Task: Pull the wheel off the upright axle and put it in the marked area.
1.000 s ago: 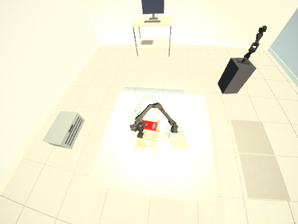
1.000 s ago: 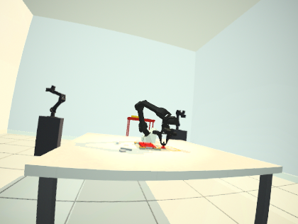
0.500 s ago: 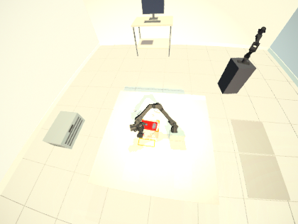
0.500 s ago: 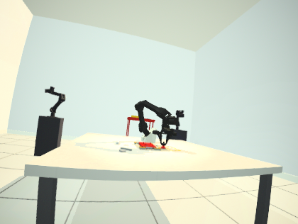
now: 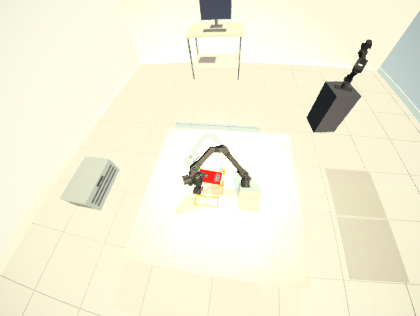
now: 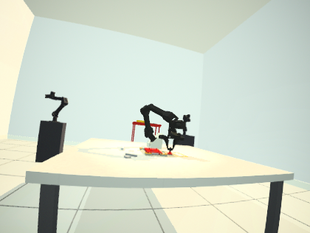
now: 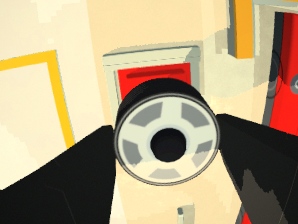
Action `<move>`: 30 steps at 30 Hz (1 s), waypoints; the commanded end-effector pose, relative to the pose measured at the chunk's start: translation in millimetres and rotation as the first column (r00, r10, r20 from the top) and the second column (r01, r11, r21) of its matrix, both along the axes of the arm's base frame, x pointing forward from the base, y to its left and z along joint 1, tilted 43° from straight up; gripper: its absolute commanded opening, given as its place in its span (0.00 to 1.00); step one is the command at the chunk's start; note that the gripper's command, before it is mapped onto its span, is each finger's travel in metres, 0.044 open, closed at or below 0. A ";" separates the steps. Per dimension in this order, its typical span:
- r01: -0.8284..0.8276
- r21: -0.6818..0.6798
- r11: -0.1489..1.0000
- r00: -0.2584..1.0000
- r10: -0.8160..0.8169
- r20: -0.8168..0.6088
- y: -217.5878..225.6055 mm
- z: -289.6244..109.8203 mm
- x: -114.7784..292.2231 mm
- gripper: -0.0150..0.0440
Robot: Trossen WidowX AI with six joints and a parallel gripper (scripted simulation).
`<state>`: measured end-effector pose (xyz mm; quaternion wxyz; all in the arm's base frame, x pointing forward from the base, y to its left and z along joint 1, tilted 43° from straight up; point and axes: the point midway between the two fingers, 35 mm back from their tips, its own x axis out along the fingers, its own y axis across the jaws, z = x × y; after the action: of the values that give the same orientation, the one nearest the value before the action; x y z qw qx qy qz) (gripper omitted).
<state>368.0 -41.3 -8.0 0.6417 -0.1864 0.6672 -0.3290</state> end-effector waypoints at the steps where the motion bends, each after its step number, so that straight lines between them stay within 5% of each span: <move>1: -0.007 -0.001 1.000 1.000 0.007 0.007 4.3 4.6 1.7 0.25; 30: -0.009 -0.001 1.000 1.000 0.009 0.006 10.9 11.4 2.6 0.25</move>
<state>368.8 -35.2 -1.9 0.6404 -0.1896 0.6675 -0.3292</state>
